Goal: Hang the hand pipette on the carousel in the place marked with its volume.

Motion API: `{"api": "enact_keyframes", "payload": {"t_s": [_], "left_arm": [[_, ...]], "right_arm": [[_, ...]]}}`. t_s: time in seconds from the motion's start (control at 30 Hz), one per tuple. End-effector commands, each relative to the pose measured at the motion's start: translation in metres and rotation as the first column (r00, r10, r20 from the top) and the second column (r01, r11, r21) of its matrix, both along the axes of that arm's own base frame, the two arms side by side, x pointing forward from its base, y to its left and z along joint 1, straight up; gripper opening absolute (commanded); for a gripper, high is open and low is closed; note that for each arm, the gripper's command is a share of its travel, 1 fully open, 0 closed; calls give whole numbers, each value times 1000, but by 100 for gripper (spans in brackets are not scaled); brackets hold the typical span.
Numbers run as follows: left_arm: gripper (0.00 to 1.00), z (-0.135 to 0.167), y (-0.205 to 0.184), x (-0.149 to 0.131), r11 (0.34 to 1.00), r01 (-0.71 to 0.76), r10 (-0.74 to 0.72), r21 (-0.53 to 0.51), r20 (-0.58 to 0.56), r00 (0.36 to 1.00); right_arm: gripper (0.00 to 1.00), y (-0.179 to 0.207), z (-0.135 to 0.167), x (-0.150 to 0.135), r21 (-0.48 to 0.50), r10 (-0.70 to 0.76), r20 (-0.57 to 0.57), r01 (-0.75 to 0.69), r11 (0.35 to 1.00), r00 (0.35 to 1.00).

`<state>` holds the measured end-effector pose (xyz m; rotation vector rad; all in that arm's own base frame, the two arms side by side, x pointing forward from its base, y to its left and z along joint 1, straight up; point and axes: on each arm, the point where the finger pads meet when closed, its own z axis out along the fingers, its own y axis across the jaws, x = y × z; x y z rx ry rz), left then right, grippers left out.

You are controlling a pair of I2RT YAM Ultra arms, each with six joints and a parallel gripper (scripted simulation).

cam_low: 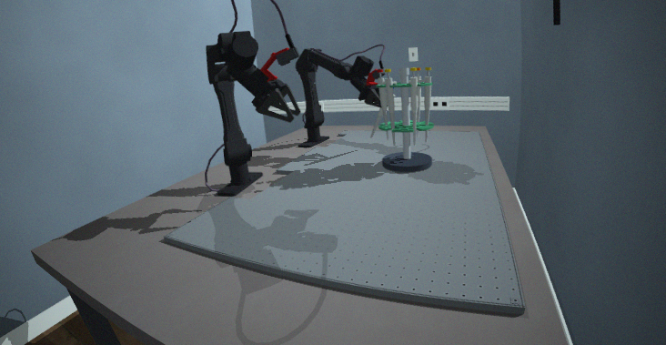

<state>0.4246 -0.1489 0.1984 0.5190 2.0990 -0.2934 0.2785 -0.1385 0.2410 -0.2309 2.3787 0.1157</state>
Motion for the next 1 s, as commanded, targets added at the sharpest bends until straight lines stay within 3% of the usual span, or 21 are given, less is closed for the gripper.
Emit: {"api": "enact_keyframes", "payload": {"t_s": [0.0, 0.17, 0.2, 0.37, 0.5, 0.53, 0.97], "left_arm": [[12, 35, -3, 12, 999, 4, 0, -40, 102, 995], [12, 35, -3, 12, 999, 4, 0, -39, 102, 995], [12, 23, 0, 6, 999, -1, 6, -50, 103, 995], [12, 37, -3, 13, 991, 13, 23, -134, 261, 965], [12, 31, -4, 16, 989, 15, 26, -148, 277, 960], [12, 49, -7, 21, 987, 25, 26, -156, 313, 949], [12, 51, -7, 22, 988, 25, 25, -154, 318, 948]], "right_arm": [[100, -4, 12, 5, -18, 5, 42, -5, 1000, 999], [100, -4, 12, 5, -18, 5, 42, -5, 1000, 999], [100, -4, 12, 5, -18, 5, 42, -5, 1000, 999], [100, -4, 12, 5, -18, 5, 42, -5, 1000, 999], [100, -4, 12, 5, -18, 5, 42, -5, 1000, 999], [100, -4, 12, 5, -18, 5, 42, -5, 1000, 999], [100, -4, 12, 5, -18, 5, 42, -5, 1000, 999]]}}
